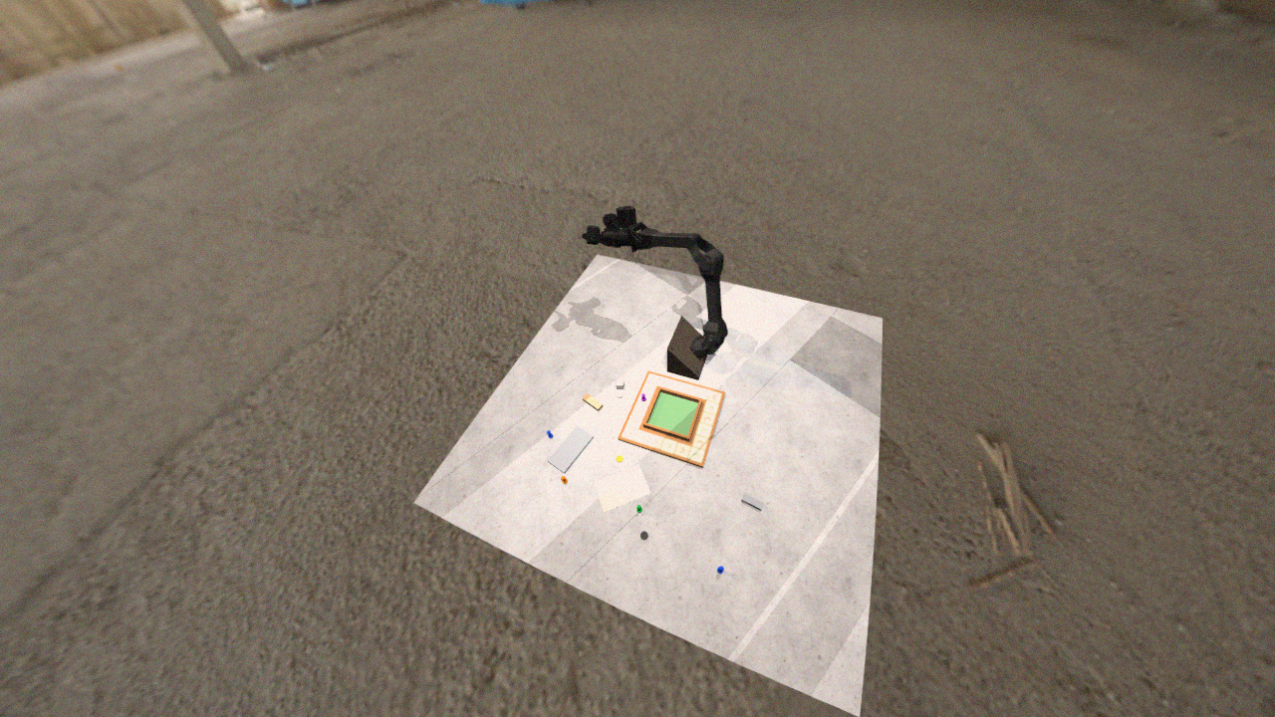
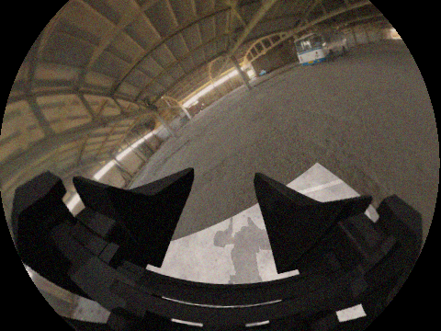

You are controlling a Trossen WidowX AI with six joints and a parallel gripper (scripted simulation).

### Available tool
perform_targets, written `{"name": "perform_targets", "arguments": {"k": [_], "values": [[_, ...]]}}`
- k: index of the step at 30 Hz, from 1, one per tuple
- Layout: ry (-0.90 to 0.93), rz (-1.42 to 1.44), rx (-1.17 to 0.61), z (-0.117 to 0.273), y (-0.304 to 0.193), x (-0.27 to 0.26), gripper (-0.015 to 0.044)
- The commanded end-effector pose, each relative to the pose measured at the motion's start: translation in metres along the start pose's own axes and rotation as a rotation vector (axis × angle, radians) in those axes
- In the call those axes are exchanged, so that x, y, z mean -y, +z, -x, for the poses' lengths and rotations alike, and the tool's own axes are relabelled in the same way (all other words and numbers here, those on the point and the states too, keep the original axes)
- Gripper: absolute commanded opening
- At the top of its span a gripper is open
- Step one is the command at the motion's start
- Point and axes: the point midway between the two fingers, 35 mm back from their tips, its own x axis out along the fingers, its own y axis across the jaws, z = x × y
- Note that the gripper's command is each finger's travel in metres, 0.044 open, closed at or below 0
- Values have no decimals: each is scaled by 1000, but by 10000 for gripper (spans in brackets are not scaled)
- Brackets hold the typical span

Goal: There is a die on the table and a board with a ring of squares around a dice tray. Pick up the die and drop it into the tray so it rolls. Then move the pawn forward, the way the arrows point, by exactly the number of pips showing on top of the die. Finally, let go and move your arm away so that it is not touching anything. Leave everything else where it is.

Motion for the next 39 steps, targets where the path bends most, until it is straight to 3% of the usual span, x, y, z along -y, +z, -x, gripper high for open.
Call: {"name": "perform_targets", "arguments": {"k": [1,13,26,30,39], "values": [[36,224,-156,-1,-56,-38,275],[286,1053,-640,44,-243,-126,275],[911,1940,-1197,173,-423,-136,275],[1119,2092,-1337,214,-453,-125,275],[1141,2105,-1351,221,-459,-119,275]]}}
